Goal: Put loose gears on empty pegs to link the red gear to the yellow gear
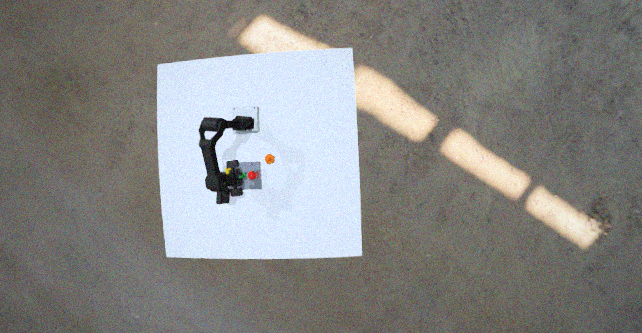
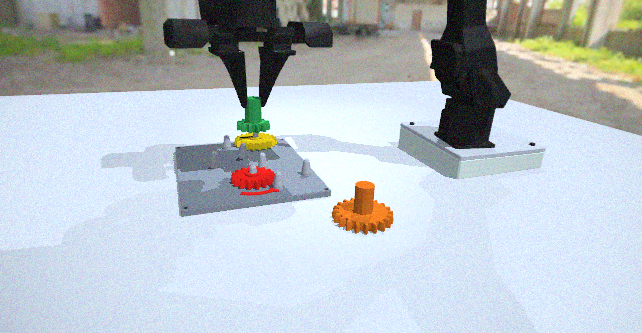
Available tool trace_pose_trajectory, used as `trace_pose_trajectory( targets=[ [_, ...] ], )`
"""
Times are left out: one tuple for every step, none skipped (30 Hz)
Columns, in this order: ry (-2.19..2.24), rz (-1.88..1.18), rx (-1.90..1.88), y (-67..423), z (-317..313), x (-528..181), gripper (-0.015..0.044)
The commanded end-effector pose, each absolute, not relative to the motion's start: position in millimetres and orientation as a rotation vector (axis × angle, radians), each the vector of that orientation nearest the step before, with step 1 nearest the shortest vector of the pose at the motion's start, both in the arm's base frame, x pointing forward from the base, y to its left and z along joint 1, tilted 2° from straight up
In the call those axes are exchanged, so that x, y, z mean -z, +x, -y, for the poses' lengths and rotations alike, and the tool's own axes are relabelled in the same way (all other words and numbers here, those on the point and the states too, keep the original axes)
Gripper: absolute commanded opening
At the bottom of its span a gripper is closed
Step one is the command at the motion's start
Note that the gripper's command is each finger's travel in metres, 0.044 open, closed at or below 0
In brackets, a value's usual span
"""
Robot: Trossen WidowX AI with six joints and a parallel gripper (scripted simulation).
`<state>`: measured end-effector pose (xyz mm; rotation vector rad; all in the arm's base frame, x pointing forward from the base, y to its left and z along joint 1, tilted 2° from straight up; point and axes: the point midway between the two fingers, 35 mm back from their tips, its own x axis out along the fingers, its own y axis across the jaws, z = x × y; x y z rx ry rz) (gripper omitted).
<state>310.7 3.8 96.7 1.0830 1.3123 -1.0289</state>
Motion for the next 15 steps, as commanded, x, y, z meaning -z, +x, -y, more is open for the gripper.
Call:
trace_pose_trajectory(
  targets=[
    [1.076,-1.314,1.029,305.3,1.5,-92.4,0.0],
    [1.076,-1.314,1.029,304.3,2.8,-91.3,0.0],
    [1.076,-1.314,1.03,303.2,4.0,-90.3,0.0],
    [1.076,-1.314,1.03,302.1,5.3,-89.3,0.0],
    [1.076,-1.314,1.03,301.0,6.6,-88.2,0.0],
    [1.076,-1.314,1.03,300.1,7.6,-87.4,0.0],
    [1.076,-1.314,1.03,299.6,8.3,-86.8,0.0],
    [1.076,-1.314,1.03,299.4,8.5,-86.7,0.0],
    [1.076,-1.314,1.03,299.4,8.4,-86.9,0.0],
    [1.076,-1.314,1.03,299.4,8.3,-87.3,0.0],
    [1.076,-1.314,1.03,299.4,8.2,-87.9,0.0],
    [1.076,-1.314,1.03,299.4,8.1,-88.5,0.0],
    [1.076,-1.314,1.03,299.4,8.0,-88.7,0.0],
    [1.076,-1.314,1.03,299.4,8.0,-88.7,0.0],
    [1.076,-1.314,1.03,299.4,8.0,-88.7,0.0]
  ],
)
